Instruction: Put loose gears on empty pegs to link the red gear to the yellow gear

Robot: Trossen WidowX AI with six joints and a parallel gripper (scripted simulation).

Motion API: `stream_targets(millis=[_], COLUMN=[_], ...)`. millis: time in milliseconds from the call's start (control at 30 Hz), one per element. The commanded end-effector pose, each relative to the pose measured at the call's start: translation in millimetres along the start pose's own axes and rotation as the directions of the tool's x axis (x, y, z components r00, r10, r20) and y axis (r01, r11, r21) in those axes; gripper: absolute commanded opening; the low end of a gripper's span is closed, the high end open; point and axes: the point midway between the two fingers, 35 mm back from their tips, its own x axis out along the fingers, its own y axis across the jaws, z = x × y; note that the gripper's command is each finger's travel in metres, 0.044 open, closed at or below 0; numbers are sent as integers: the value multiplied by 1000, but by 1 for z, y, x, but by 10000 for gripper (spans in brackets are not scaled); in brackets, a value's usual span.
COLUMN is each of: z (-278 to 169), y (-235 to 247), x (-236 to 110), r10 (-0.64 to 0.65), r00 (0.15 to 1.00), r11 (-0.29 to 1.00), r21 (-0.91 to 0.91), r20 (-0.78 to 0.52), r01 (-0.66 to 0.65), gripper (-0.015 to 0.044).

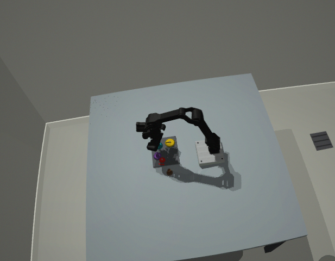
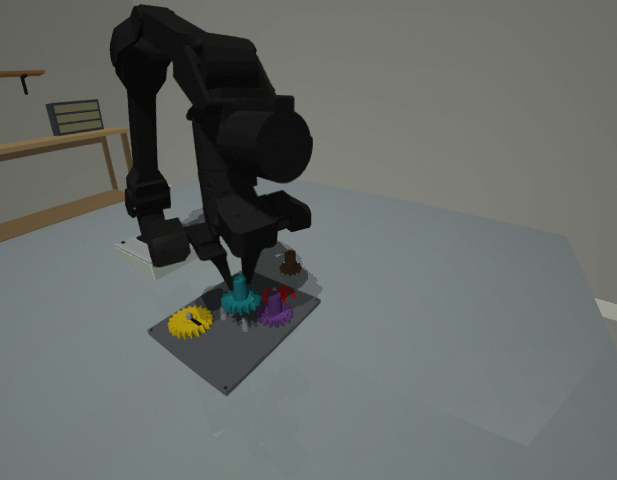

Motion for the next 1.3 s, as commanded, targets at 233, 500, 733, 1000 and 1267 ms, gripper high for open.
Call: stream_targets(millis=[233,500,733,1000,1267], z=[2,1,2,2,2], y=[1,0,0,0,-1], x=[6,18,27,39,41], r10=[-1,-1,-1,-1,-1], r00=[1000,1000,1000,1000,1000], r11=[991,970,979,999,993], r21=[-137,-242,-201,-51,122], r20=[7,7,7,7,7], r01=[2,3,2,1,0], gripper=[0,0,0,0,0])
